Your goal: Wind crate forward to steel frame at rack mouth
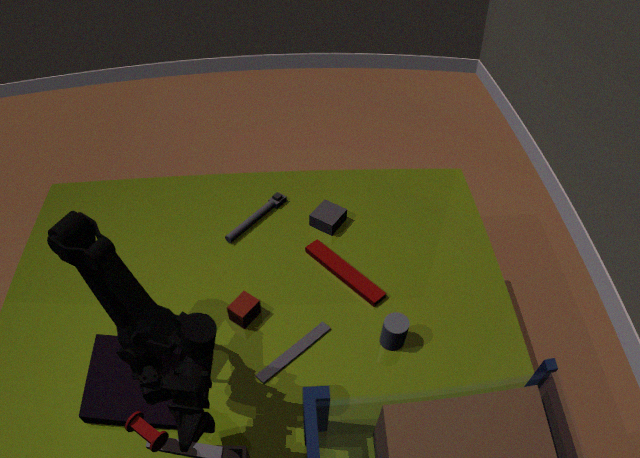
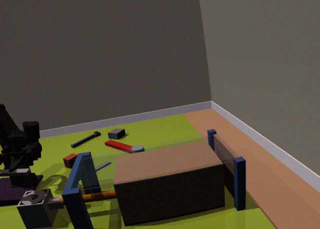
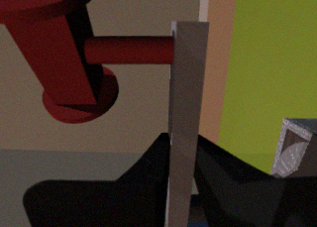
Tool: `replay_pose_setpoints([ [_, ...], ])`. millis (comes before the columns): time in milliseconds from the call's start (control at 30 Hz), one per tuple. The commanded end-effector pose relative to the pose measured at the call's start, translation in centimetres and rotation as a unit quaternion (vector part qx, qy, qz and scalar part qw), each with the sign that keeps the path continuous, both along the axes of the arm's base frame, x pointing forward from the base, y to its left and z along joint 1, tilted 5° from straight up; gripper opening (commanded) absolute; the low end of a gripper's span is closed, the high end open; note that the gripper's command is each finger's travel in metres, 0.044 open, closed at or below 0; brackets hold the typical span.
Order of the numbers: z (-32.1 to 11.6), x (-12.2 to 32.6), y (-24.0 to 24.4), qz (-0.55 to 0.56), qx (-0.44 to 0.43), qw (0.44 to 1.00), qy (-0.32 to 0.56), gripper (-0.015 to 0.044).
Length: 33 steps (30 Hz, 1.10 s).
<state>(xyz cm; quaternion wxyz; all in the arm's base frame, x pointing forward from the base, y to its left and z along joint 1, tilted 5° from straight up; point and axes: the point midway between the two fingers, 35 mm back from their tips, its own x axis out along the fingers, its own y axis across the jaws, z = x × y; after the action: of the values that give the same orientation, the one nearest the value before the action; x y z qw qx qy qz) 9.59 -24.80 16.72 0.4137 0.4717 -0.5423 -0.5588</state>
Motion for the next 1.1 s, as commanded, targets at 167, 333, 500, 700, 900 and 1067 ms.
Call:
replay_pose_setpoints([
  [167,-0.5,-0.6,0.0,-0.002,-0.009,1.000,-0.009,0.0000],
  [333,-0.9,-0.7,-0.2,-0.003,-0.014,1.000,-0.013,0.0000],
  [500,-1.4,-0.6,-0.1,-0.003,-0.014,1.000,-0.013,0.0000],
  [700,-2.0,-0.6,-0.1,-0.003,-0.014,1.000,-0.012,0.0000],
  [900,-2.5,-0.6,-0.1,-0.003,-0.014,1.000,-0.012,0.0000],
  [1067,-2.9,-0.5,-0.1,-0.003,-0.014,1.000,-0.012,0.0000],
])
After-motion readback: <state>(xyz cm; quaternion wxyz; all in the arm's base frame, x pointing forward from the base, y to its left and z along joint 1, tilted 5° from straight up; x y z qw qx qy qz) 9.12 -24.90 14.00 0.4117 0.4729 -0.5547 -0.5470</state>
